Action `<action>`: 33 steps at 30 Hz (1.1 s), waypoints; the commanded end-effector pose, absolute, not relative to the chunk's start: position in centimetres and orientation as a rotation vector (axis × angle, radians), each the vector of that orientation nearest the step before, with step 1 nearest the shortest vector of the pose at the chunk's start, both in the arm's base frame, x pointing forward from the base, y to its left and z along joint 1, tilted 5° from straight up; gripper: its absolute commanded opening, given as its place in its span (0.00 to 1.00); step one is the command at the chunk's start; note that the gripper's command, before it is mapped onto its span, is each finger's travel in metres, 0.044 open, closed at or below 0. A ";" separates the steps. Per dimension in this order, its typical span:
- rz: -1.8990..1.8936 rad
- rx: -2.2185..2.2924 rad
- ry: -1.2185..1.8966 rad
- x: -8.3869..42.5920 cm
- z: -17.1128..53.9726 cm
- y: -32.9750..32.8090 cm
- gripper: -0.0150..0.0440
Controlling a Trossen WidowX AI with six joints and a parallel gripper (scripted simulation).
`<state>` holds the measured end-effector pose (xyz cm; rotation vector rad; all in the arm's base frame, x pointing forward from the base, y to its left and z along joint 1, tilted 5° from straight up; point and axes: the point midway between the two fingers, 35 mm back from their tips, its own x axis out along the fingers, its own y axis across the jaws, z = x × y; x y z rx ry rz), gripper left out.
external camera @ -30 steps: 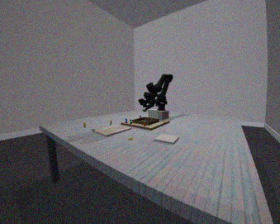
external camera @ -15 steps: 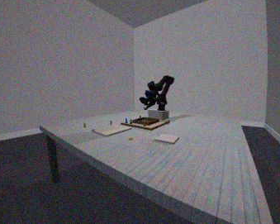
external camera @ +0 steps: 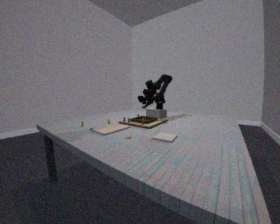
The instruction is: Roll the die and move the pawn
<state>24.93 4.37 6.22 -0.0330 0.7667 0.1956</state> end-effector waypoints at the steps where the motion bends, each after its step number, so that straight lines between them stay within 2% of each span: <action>1: 0.196 -0.033 0.767 24.9 6.2 4.4 0.48; 13: 0.197 -0.027 0.771 25.2 10.2 4.2 1.00; 29: 0.187 -0.105 1.511 27.1 5.7 4.9 1.00; 33: 0.186 -0.113 1.572 27.2 5.3 4.9 1.00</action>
